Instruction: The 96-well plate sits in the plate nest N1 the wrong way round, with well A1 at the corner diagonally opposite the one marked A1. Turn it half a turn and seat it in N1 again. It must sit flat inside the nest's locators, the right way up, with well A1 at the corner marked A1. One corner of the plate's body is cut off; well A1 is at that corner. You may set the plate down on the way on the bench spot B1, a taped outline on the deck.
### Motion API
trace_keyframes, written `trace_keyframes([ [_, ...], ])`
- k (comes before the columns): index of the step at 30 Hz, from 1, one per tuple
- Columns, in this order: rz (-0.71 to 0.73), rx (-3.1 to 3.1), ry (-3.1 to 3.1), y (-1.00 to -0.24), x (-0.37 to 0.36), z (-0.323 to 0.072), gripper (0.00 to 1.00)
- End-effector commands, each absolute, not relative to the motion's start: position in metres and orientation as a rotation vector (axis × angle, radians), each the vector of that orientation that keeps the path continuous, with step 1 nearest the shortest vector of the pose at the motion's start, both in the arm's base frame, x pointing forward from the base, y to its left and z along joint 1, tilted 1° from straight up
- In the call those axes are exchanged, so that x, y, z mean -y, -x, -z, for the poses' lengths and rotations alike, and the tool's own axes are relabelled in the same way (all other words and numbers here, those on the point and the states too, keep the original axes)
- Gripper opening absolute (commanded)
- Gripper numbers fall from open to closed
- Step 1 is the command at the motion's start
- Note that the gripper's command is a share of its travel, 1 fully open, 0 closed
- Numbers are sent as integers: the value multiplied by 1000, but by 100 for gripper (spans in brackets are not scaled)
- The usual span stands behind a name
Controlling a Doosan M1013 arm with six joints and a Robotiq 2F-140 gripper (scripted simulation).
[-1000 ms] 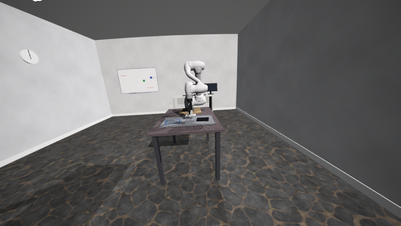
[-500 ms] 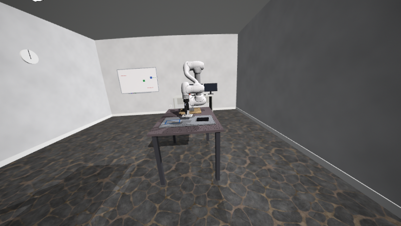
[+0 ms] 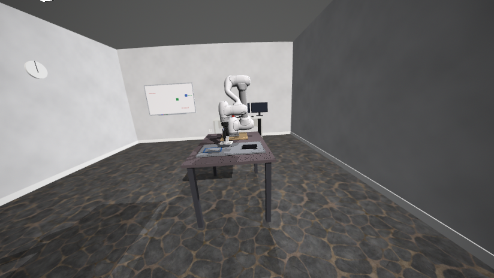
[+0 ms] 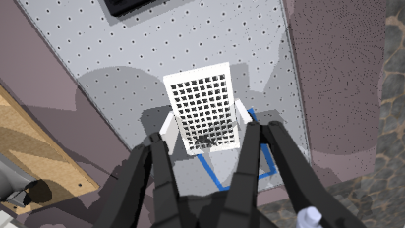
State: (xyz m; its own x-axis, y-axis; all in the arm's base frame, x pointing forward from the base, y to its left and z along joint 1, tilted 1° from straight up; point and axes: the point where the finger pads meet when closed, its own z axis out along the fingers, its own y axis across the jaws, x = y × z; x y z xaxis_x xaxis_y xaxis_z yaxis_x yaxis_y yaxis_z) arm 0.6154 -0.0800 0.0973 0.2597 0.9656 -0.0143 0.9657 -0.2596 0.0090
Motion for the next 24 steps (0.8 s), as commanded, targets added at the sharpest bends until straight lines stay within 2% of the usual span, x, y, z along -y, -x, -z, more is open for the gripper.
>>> trace_keyframes([
  [1, 9, -1902, -2481, -615, 82, -97, 0],
  [24, 9, -1902, -2481, -614, 152, -96, 0],
])
